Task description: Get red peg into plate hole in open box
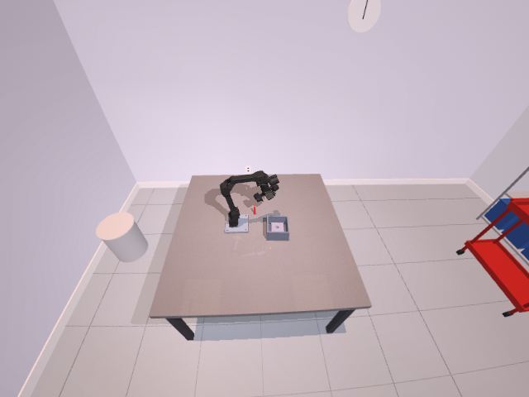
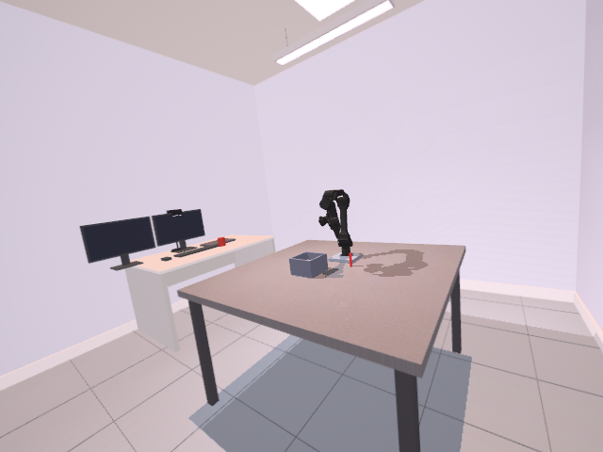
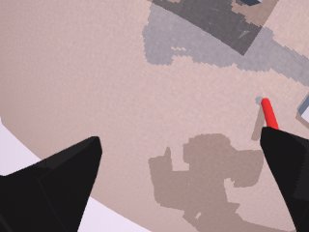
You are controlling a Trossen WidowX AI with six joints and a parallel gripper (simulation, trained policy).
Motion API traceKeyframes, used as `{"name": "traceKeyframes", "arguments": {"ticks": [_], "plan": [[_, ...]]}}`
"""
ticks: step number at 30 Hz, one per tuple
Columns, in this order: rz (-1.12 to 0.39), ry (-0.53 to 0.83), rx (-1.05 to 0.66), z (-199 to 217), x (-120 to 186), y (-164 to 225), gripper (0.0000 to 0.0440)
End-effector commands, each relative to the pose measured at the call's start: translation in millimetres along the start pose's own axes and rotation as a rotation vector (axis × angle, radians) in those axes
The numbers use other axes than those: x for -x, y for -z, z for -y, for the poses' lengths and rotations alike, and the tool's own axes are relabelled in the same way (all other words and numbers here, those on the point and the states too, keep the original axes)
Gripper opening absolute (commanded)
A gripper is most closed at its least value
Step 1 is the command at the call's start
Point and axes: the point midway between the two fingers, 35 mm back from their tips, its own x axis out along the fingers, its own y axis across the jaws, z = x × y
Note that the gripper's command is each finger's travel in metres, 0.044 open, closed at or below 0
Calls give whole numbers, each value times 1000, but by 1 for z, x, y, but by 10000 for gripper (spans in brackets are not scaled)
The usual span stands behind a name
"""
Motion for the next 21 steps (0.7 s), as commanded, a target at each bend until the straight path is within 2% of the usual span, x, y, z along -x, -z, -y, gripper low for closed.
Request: {"name": "traceKeyframes", "arguments": {"ticks": [1,11,21], "plan": [[19,74,-11,21,-9,13,440],[76,247,-10,68,-48,39,440],[123,283,27,92,-96,46,440]]}}
